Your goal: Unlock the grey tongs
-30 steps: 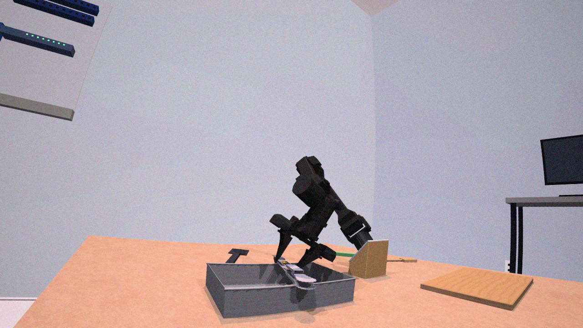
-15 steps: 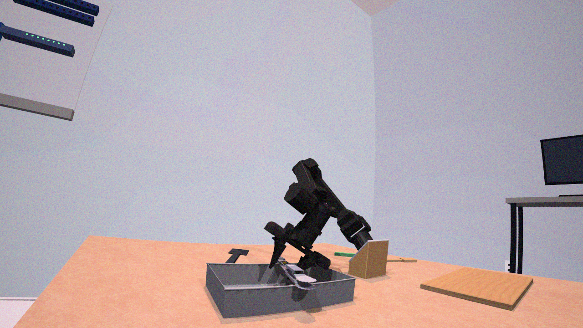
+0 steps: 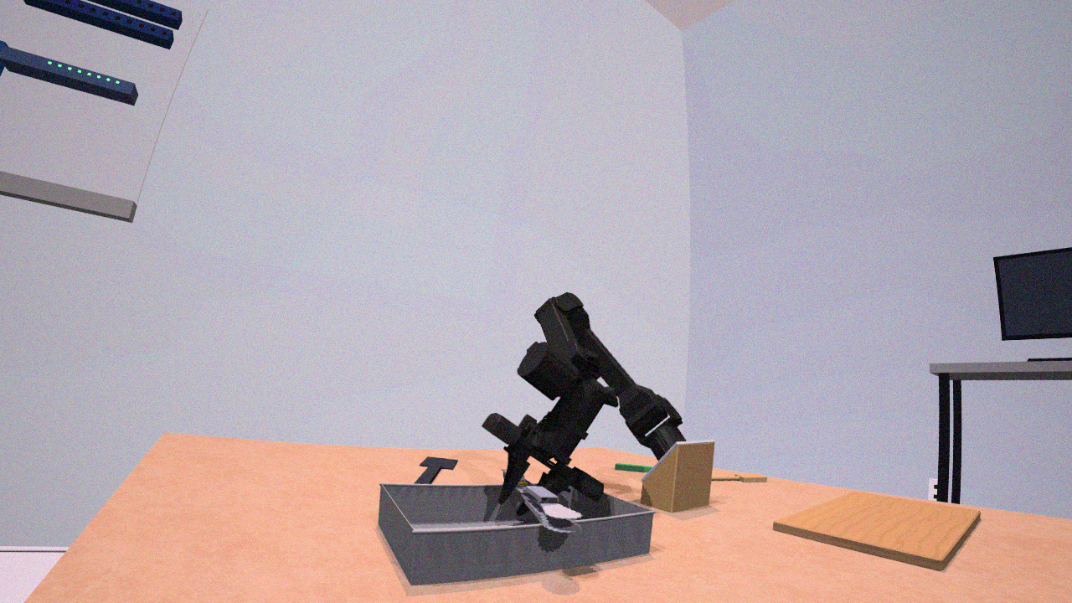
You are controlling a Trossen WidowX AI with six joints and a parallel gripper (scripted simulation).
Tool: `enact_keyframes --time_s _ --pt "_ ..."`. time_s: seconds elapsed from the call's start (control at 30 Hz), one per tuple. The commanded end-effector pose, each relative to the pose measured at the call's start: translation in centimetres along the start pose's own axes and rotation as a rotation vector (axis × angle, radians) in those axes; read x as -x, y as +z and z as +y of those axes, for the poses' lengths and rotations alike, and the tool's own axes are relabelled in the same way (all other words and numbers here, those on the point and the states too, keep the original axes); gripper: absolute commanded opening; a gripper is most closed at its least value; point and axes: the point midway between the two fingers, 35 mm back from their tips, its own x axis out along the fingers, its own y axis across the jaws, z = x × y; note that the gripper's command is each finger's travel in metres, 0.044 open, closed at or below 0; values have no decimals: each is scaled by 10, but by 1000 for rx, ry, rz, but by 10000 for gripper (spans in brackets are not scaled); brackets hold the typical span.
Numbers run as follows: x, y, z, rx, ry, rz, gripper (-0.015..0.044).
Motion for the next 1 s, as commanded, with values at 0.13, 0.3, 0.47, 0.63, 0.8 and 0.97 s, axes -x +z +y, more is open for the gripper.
enact_keyframes --time_s 0.13,0.3,0.47,0.63,0.8,0.97 --pt "0 0 0 -2 0 0 75" --pt "0 0 0 -2 0 0 42" --pt "0 0 0 -2 0 0 -89" --pt "20 -4 14 0 -6 6 -150" --pt "65 -1 38 6 -7 5 -150" --pt "67 -1 39 7 -6 5 -150"
